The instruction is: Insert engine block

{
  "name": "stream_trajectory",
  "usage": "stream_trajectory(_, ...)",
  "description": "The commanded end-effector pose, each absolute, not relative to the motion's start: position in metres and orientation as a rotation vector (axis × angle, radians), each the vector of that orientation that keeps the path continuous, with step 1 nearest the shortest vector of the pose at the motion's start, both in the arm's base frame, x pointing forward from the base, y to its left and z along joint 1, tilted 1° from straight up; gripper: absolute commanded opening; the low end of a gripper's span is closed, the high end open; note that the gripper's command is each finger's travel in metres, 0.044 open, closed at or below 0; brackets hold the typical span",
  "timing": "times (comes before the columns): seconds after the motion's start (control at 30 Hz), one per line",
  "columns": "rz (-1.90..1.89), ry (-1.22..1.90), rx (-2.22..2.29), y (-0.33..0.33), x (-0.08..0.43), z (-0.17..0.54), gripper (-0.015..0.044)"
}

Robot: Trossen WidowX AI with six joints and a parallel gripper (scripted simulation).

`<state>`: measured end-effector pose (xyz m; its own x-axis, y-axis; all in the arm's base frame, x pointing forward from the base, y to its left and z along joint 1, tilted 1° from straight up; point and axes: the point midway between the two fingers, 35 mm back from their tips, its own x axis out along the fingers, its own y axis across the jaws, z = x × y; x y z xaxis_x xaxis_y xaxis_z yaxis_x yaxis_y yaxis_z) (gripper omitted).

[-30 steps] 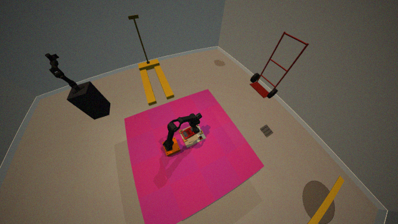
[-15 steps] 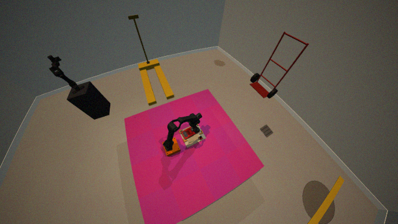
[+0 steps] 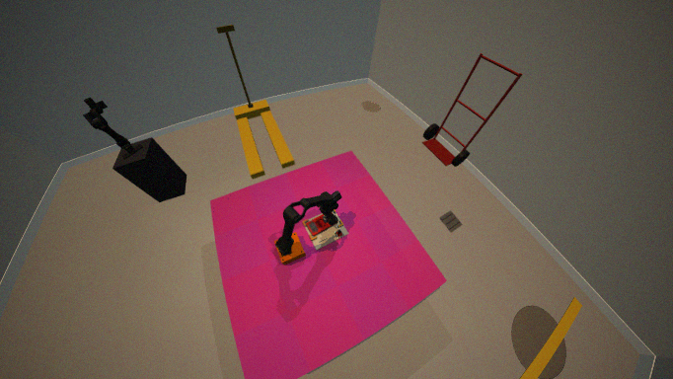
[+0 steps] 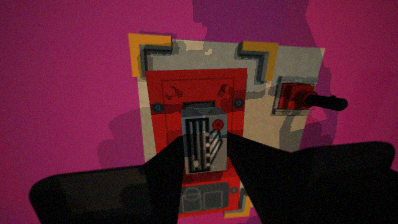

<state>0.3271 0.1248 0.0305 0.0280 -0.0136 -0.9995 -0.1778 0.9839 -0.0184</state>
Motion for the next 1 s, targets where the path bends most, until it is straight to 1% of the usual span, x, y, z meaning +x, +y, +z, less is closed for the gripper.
stream_trajectory(0.0,0.088,1.540,-0.111,0.1250,0.3270,0.0310,0.0159)
stream_trajectory(0.2,0.043,1.542,-0.065,0.1248,0.3266,0.0296,0.0159)
stream_trajectory(0.53,0.152,1.537,-0.177,0.1245,0.3269,0.0270,0.0159)
stream_trajectory(0.97,0.105,1.540,-0.129,0.1245,0.3270,0.0232,0.0159)
